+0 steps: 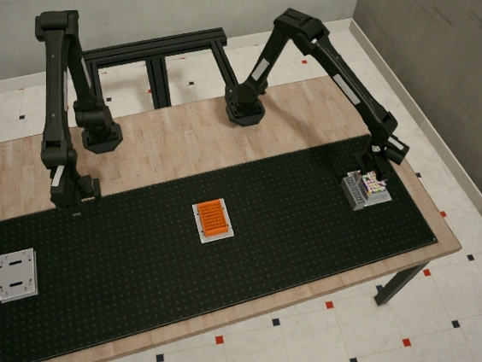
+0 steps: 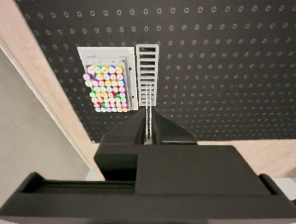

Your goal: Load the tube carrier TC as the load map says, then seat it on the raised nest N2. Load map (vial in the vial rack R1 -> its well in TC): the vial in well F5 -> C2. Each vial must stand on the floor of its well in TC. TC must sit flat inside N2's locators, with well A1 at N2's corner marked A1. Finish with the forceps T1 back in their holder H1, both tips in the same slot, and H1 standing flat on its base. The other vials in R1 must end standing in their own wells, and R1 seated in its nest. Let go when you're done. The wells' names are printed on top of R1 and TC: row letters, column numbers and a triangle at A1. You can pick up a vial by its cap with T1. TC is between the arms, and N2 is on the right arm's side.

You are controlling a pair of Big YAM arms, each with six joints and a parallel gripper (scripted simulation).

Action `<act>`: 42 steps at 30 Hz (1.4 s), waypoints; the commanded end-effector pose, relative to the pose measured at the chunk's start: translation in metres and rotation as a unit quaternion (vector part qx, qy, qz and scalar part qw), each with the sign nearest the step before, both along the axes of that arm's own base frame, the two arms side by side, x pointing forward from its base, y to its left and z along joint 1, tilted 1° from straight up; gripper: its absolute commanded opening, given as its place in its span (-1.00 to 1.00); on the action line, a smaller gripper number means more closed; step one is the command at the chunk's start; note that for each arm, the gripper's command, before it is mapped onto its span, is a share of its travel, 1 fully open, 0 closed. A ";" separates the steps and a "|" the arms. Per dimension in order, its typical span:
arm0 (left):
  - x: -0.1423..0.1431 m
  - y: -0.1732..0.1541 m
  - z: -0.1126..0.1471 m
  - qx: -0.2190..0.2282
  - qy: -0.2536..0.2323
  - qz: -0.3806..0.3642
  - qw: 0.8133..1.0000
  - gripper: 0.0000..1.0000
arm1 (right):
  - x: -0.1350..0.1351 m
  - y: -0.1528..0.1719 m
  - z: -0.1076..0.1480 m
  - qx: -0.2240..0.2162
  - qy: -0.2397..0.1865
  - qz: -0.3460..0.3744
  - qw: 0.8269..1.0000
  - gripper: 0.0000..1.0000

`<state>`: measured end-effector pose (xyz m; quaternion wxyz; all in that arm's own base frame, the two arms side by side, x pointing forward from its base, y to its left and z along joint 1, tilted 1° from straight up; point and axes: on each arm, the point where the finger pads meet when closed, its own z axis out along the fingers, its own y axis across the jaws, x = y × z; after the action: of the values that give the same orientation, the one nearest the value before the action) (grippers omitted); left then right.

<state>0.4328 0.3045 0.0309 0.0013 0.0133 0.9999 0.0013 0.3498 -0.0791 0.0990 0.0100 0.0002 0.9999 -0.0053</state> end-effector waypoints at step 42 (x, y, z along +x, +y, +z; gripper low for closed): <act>0.019 0.003 0.004 0.011 -0.018 -0.002 1.000 -0.85 | 0.001 0.000 0.000 0.002 0.007 0.004 1.000 1.00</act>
<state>0.4351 0.3061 0.0303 0.0056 0.0133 0.9999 0.0044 0.3498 -0.0791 0.0990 0.0100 0.0002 0.9999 -0.0053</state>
